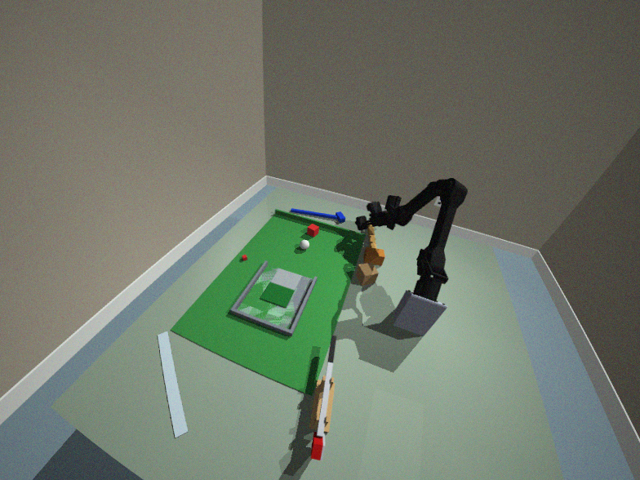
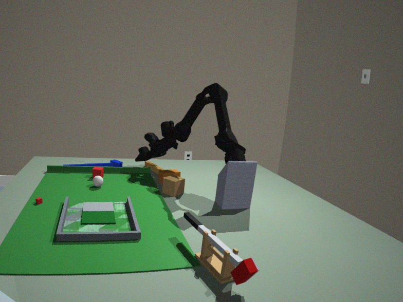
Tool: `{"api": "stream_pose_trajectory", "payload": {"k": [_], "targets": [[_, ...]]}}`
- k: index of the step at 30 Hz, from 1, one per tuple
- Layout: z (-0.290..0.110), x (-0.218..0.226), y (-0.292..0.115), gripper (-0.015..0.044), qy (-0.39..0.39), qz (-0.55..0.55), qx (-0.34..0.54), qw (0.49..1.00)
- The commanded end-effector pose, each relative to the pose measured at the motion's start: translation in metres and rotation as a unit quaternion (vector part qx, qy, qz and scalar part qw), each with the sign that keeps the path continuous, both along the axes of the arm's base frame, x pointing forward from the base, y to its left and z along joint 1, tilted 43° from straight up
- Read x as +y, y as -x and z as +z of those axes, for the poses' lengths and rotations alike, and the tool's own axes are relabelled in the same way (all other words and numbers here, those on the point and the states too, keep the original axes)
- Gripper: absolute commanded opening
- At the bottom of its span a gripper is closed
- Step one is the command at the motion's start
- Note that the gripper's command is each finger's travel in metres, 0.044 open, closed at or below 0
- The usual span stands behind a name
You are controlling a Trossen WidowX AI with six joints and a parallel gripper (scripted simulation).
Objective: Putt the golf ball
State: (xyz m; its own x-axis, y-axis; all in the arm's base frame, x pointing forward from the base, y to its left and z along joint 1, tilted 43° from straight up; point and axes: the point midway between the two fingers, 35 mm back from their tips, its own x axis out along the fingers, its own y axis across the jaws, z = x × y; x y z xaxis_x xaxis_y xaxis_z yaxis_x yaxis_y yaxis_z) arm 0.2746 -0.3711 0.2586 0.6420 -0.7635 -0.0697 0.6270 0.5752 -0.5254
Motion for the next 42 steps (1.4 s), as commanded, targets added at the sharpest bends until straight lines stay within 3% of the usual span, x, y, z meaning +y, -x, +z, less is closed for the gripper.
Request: {"api": "stream_pose_trajectory", "payload": {"k": [1, 12, 22, 28, 35, 42], "targets": [[-0.03, 0.038, -0.055, 0.044, -0.039, 0.062, 0.033, 0.997], [-0.123, 0.155, -0.145, 0.044, -0.1, 0.195, 0.18, 0.959], [-0.222, 0.279, -0.169, 0.044, -0.116, 0.307, 0.362, 0.873], [-0.274, 0.358, -0.155, 0.044, -0.093, 0.376, 0.467, 0.795], [-0.329, 0.441, -0.111, 0.044, -0.039, 0.443, 0.584, 0.679], [-0.381, 0.503, -0.035, 0.044, 0.056, 0.471, 0.716, 0.512]]}}
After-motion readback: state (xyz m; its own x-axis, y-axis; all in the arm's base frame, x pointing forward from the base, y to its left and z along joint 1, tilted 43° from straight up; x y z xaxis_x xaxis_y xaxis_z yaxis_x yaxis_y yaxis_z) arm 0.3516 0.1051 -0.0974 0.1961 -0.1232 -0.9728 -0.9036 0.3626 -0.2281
